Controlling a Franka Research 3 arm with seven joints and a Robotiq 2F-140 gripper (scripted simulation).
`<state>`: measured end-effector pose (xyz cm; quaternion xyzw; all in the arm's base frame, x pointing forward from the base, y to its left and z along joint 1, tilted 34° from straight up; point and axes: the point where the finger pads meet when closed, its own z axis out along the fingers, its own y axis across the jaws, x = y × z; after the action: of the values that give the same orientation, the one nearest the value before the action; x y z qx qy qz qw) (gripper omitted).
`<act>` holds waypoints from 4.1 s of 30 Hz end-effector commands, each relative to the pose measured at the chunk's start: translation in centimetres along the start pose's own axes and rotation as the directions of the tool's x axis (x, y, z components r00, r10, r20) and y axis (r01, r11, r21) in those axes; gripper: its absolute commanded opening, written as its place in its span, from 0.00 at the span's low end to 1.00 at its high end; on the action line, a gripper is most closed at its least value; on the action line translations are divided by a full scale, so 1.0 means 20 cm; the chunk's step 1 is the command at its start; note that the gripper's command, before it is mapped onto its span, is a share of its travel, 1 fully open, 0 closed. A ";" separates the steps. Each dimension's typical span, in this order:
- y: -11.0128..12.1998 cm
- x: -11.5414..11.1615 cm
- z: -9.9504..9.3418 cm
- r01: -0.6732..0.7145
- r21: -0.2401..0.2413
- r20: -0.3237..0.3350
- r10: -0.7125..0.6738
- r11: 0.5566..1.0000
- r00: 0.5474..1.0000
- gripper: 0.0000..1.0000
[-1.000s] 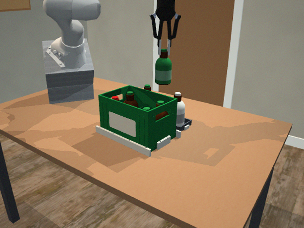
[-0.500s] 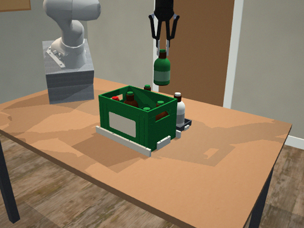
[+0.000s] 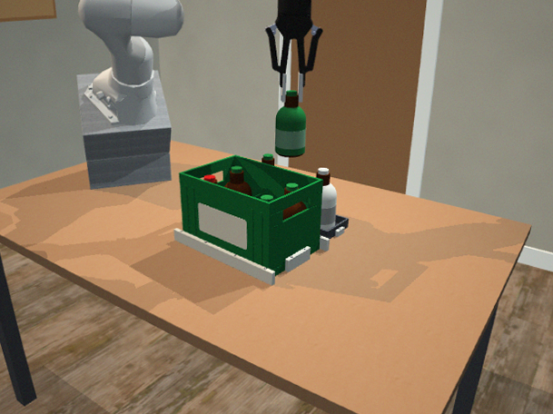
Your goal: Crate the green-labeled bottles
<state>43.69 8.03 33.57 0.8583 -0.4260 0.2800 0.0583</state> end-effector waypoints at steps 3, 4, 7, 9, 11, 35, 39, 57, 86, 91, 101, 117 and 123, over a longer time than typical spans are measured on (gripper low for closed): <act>0.02 0.04 -0.01 0.017 0.006 -0.008 -0.017 1.000 1.000 0.00; 0.02 0.04 -0.01 0.017 0.006 -0.008 -0.017 1.000 1.000 0.00; 0.04 0.06 -0.01 0.017 0.006 -0.008 -0.017 1.000 1.000 0.00; 0.05 0.08 -0.01 0.017 0.006 -0.008 -0.017 1.000 1.000 0.00; 0.06 0.09 -0.01 0.017 0.006 -0.008 -0.017 1.000 1.000 0.00; 0.23 0.28 -0.01 0.017 0.006 -0.008 -0.017 1.000 1.000 0.00; 0.25 0.29 -0.01 0.017 0.006 -0.008 -0.017 1.000 1.000 0.00; 0.38 0.44 -0.01 0.017 0.006 -0.008 -0.017 1.000 1.000 0.00; 0.56 0.64 -0.01 0.017 0.006 -0.008 -0.017 1.000 1.000 0.00; 0.58 0.66 -0.01 0.017 0.006 -0.008 -0.017 1.000 1.000 0.00; 0.62 0.70 -0.01 0.017 0.006 -0.008 -0.017 1.000 1.000 0.00; 0.66 0.74 -0.01 0.017 0.006 -0.008 -0.017 1.000 1.000 0.00; 0.66 0.75 -0.01 0.017 0.006 -0.008 -0.017 1.000 1.000 0.00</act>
<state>40.43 -10.50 39.27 0.8604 -0.4233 0.2780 0.0574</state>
